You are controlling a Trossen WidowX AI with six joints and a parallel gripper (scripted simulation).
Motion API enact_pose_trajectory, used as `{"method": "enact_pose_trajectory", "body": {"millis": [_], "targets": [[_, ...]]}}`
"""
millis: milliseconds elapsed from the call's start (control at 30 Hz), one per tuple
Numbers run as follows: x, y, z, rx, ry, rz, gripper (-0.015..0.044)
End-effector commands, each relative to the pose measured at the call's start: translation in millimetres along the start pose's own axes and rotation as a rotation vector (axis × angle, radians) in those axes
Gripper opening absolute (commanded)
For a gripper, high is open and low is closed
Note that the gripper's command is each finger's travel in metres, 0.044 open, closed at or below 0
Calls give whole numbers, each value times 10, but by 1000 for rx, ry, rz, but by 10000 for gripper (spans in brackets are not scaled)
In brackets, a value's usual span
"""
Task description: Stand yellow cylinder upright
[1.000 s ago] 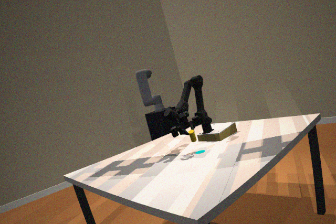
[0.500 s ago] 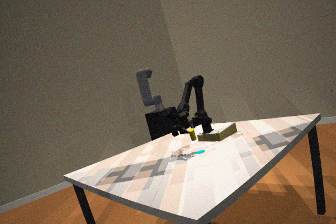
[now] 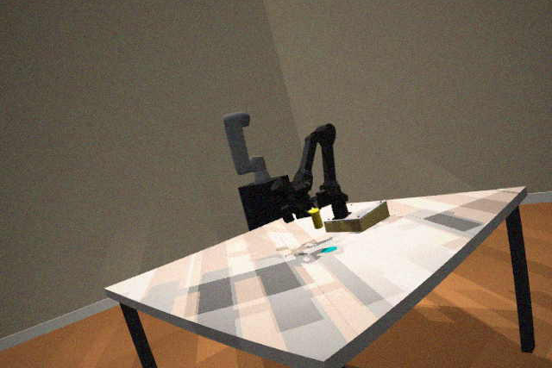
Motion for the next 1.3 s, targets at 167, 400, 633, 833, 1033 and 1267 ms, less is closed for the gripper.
{"method": "enact_pose_trajectory", "body": {"millis": [167,400,633,833,1033,1267], "targets": [[-62,52,-3,-27,-49,2,105],[-110,95,-11,-49,-82,2,105],[-157,143,-18,-73,-113,3,105],[-196,187,-24,-94,-139,4,105],[-236,234,-30,-116,-164,7,105],[-245,246,-31,-121,-170,8,105]]}}
Point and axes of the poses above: the point midway between the two fingers, 35 mm back from their tips, its own x axis out along the fingers, its own y axis across the jaws, z = x × y, the point moved 6 cm from there along -x, back along the fingers, and after that the axes turned 15 degrees about -x, right-handed, at the moved point
